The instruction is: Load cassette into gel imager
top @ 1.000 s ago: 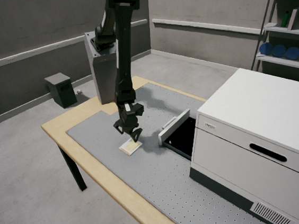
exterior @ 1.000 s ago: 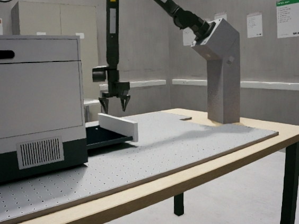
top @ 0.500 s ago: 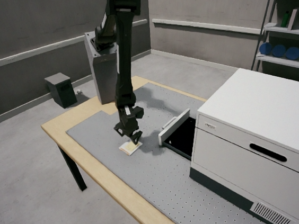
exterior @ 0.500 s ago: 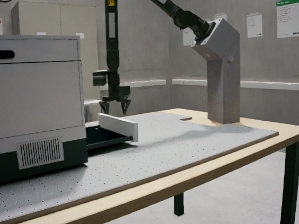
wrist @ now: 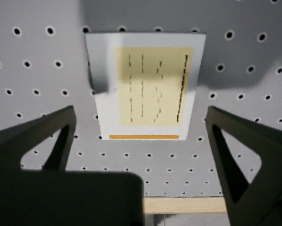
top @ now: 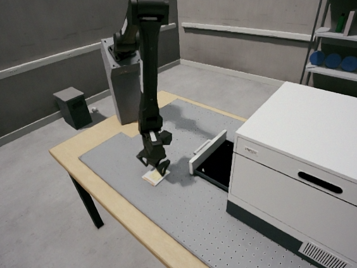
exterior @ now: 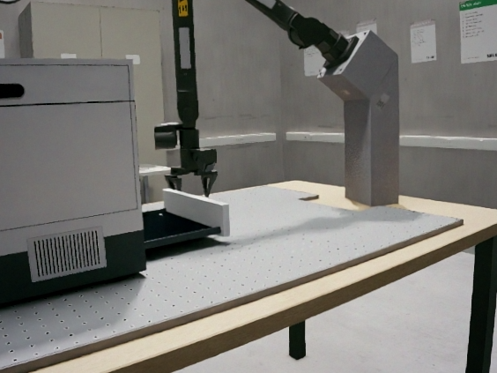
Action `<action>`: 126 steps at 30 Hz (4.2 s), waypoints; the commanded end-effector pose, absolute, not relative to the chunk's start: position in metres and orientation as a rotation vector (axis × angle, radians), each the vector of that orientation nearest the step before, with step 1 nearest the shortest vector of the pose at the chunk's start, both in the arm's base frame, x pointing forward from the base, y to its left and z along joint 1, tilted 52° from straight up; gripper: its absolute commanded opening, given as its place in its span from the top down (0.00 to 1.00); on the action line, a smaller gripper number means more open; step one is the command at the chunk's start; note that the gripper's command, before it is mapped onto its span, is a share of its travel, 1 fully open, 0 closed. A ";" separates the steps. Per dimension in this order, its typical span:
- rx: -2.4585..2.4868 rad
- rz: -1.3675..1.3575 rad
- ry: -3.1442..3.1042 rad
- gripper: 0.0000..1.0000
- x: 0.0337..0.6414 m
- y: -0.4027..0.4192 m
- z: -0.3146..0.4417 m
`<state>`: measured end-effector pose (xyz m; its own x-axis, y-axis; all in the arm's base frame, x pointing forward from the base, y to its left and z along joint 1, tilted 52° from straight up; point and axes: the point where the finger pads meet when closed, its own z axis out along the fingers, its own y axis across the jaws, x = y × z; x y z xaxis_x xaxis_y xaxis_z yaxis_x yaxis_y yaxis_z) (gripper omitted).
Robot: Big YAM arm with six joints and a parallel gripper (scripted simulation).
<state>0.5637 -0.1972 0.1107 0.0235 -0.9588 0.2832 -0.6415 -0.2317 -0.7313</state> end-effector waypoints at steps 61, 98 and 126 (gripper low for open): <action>-1.900 -1.080 1.622 0.22 0.586 -0.202 0.100; -1.900 -1.089 1.624 0.22 0.546 -0.199 0.133; -1.898 -1.083 1.621 0.22 0.533 -0.191 0.144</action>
